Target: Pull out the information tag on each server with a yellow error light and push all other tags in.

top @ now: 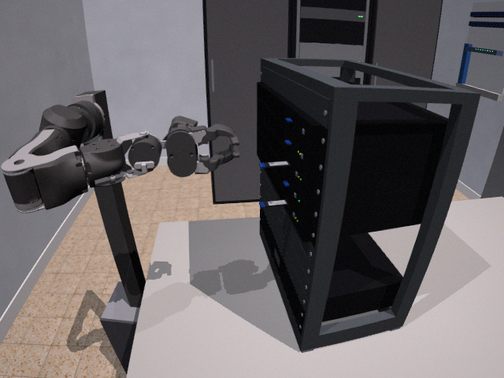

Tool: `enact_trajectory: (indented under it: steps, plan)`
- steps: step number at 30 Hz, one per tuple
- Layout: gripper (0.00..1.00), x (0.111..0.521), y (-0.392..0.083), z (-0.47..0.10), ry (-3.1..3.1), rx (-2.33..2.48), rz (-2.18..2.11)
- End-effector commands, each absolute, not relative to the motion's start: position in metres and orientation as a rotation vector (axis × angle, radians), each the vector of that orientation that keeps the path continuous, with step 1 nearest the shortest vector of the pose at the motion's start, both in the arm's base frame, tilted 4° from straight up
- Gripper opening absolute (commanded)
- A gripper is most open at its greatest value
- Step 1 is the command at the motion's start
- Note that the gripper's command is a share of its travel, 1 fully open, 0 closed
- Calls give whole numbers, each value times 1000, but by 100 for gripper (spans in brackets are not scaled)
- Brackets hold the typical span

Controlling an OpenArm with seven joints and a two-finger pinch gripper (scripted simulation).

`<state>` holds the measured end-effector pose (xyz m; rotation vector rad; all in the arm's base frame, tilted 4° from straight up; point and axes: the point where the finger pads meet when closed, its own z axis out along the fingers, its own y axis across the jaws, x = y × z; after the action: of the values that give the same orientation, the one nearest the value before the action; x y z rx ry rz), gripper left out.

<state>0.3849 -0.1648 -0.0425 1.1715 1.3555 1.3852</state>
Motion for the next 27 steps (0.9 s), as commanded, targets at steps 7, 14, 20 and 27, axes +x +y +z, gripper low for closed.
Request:
enact_trajectory:
  steps: [7, 14, 20, 27]
  plan:
    - [10, 385, -165, -45, 1355, 1172, 1385]
    - [10, 385, -165, -45, 1355, 1172, 1385]
    - [10, 385, -165, -45, 1355, 1172, 1385]
    - [10, 394, -162, -46, 1362, 1173, 1384]
